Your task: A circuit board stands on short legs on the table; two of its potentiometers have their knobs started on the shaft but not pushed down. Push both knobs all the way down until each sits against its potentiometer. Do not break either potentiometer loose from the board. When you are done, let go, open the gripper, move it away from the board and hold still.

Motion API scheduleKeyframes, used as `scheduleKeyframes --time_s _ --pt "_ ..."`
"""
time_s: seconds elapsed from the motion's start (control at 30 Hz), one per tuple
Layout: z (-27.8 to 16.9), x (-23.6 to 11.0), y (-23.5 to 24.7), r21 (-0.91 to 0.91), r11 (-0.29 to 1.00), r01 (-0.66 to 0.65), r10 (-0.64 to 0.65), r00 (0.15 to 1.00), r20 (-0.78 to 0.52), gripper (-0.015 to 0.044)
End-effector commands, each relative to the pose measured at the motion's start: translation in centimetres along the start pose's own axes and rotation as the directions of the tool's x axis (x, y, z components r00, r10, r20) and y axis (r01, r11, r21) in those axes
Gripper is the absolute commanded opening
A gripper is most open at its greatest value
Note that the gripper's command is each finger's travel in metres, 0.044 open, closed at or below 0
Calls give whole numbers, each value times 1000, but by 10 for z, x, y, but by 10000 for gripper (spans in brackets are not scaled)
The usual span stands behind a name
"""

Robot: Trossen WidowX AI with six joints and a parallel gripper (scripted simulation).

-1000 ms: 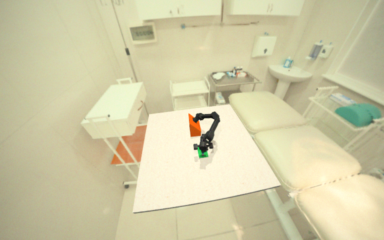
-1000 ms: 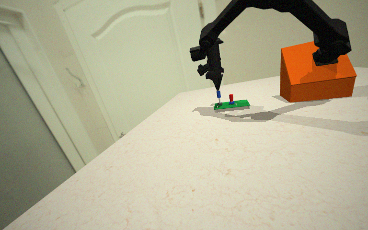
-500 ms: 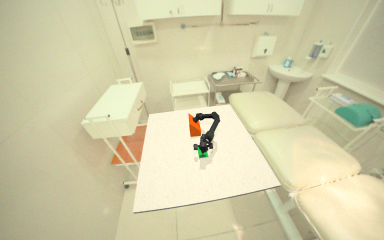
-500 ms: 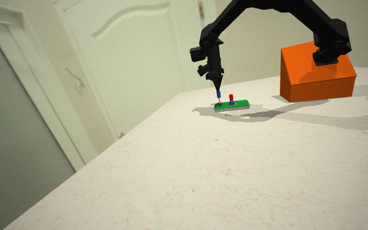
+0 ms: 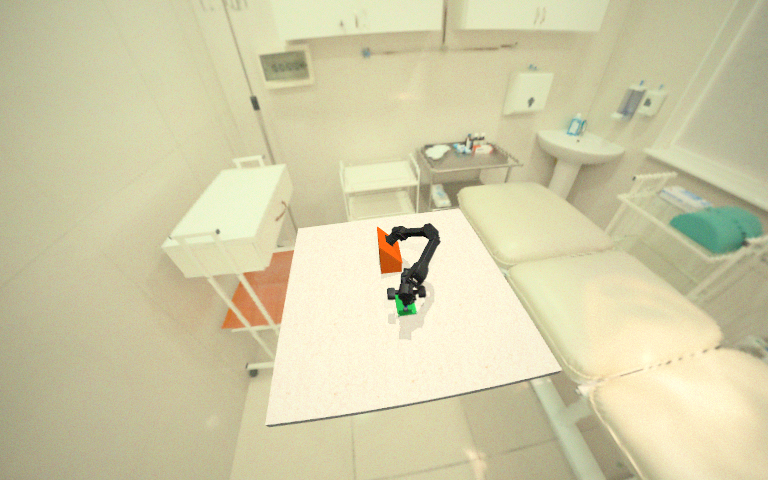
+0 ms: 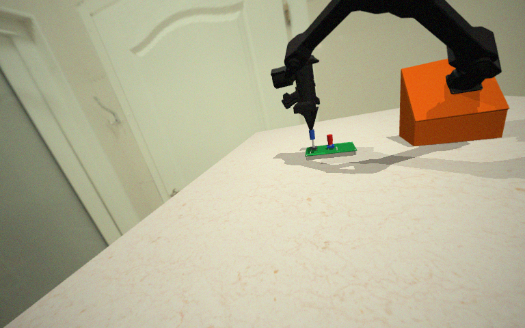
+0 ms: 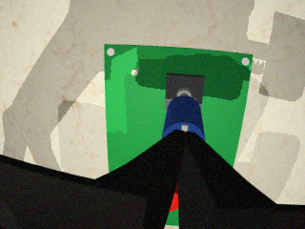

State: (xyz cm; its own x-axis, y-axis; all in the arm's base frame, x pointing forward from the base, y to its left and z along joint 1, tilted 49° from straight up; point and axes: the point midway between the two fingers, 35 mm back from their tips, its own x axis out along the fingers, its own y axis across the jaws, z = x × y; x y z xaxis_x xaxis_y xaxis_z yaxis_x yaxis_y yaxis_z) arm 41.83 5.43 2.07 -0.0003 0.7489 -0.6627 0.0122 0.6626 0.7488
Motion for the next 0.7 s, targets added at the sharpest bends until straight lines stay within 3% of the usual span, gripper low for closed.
scheduleKeyframes --time_s 0.0,0.67 --pt "-1 4 0 5 1000 -3 3 1000 -2 0" --pt "-1 15 0 5 1000 -3 3 1000 -2 0"
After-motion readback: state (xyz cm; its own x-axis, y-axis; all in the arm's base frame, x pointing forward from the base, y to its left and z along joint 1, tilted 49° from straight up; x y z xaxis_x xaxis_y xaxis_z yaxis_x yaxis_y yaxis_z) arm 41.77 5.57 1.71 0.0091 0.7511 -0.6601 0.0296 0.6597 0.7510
